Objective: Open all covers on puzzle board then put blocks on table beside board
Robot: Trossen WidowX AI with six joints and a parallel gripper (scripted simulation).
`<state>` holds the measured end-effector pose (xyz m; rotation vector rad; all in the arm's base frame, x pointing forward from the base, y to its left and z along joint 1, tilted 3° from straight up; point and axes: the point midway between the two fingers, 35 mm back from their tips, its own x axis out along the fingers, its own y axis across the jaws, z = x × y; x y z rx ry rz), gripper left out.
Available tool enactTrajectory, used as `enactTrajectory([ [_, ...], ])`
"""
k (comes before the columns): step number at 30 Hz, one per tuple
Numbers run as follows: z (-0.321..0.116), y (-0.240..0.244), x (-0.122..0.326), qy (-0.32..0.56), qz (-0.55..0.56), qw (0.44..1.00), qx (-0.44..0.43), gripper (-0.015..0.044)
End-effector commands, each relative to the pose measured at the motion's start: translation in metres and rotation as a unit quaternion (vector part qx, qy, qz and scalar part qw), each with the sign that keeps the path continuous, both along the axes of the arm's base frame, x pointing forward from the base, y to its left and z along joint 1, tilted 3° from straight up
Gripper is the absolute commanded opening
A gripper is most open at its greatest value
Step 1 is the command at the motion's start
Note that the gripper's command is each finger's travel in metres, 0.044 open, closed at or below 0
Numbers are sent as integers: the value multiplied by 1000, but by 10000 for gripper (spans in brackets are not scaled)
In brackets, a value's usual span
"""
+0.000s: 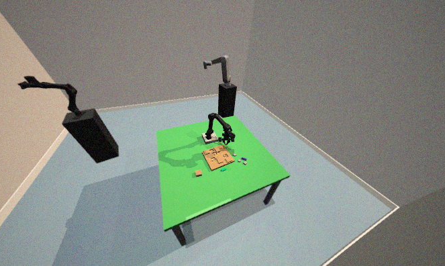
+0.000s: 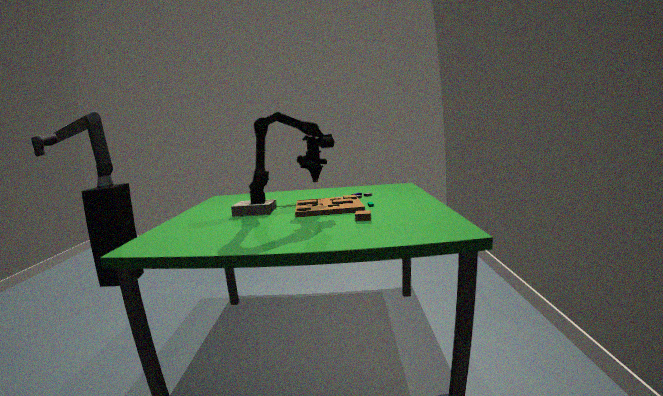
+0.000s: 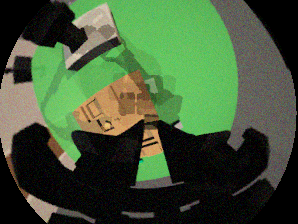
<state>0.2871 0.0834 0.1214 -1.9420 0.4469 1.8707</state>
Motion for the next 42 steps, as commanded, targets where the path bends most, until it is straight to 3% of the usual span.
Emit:
enactTrajectory([
  [1, 0, 14, 2, 0, -2, 1000, -1, 80],
  [21, 1, 90, -4, 0, -2, 1000, 5, 80],
  [42, -27, 97, 0, 0, -2, 1000, 5, 80],
])
